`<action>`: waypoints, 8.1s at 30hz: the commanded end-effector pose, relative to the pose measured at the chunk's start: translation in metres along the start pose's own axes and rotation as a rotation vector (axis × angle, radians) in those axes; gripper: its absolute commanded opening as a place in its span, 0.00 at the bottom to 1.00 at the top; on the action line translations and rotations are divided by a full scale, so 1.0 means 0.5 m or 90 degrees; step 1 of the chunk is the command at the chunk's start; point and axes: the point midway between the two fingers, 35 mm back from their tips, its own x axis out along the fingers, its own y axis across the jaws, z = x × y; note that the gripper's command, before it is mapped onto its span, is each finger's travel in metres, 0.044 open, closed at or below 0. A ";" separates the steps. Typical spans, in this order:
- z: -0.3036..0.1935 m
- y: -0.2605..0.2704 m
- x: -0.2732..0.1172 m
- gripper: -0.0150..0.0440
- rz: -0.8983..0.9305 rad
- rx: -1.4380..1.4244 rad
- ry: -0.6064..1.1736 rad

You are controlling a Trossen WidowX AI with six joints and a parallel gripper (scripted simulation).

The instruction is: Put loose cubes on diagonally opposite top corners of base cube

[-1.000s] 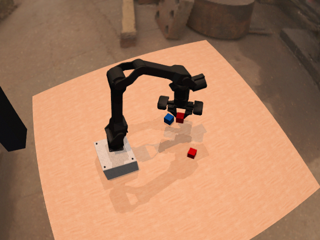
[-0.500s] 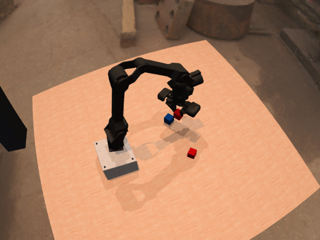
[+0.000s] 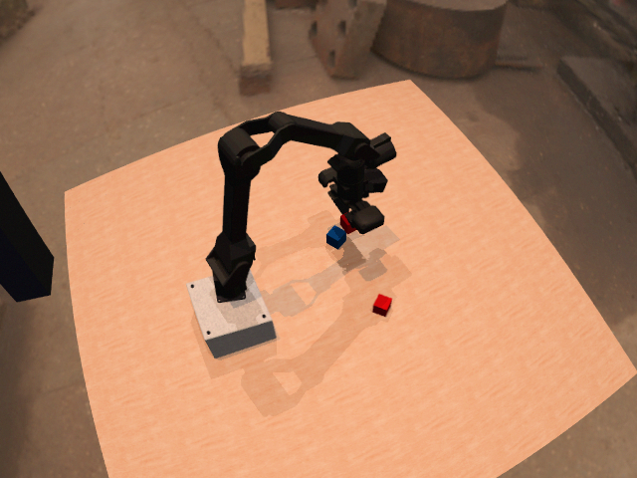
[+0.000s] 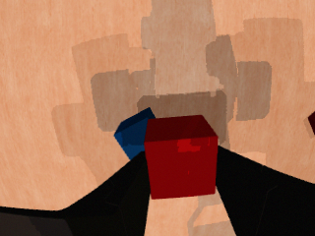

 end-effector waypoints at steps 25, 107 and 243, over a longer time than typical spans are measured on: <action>-0.004 0.047 0.036 0.43 -0.003 0.230 0.006; 0.002 0.026 0.021 0.70 -0.002 0.247 0.003; -0.052 -0.379 -0.062 0.43 -0.016 0.612 0.000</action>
